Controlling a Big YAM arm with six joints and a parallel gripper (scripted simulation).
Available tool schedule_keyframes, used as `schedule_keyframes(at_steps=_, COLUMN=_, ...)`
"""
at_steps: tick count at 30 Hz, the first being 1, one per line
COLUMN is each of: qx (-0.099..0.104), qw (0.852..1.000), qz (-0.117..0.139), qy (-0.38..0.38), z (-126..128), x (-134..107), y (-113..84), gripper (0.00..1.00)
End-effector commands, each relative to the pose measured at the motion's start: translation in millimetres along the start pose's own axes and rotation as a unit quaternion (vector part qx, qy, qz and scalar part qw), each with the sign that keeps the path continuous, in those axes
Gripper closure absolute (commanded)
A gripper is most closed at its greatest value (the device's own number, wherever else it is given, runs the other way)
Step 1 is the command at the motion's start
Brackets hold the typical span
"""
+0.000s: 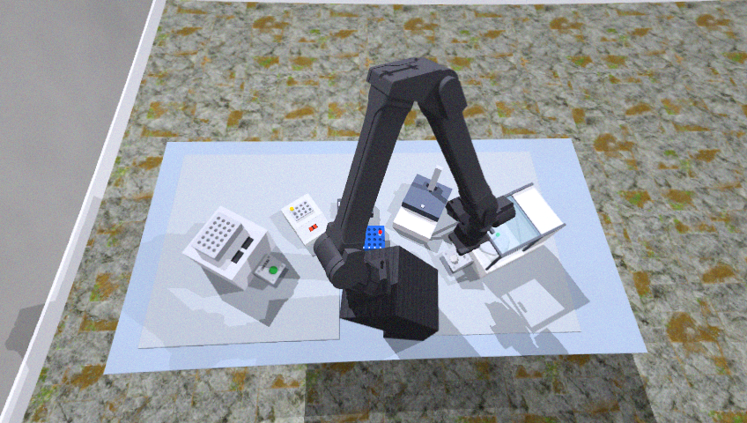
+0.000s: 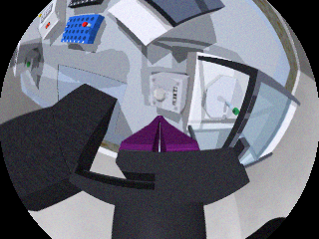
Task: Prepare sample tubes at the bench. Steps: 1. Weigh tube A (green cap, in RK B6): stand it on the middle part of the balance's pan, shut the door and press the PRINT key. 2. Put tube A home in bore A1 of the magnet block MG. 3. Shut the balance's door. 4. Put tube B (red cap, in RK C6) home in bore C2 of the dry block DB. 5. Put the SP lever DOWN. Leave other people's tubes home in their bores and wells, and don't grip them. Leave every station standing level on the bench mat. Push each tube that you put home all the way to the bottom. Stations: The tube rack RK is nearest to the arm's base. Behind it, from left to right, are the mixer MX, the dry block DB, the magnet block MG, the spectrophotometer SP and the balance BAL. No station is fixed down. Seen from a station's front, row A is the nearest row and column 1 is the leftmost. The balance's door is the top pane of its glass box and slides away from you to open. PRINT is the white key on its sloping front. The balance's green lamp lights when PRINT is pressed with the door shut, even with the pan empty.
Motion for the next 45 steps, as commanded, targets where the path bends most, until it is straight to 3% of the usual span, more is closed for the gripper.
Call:
schedule_keyframes(at_steps=1, qx=0.009, qw=1.0, qz=0.003, qy=0.001, z=3.4, x=-3.1, y=2.5, gripper=1.0)
schedule_keyframes(at_steps=14, qx=0.009, qw=1.0, qz=0.003, qy=0.001, z=3.4, x=-3.1, y=2.5, gripper=1.0)
schedule_keyframes(at_steps=21, qx=-0.005, qw=1.0, qz=0.001, qy=-0.003, z=-8.0, x=3.1, y=16.2, gripper=1.0)
schedule_keyframes(at_steps=45, qx=-0.001, qw=1.0, qz=0.002, qy=-0.002, z=-2.9, x=1.2, y=50.7, gripper=1.0)
Point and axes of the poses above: the point where the finger pads meet when closed, its own y axis out along the fingers, its own z axis across the jaws, x = y × z, the point moved 4 cm from there along -y, back along the fingers, and after that the axes turned 9 degrees about y, right-handed, at the moved point
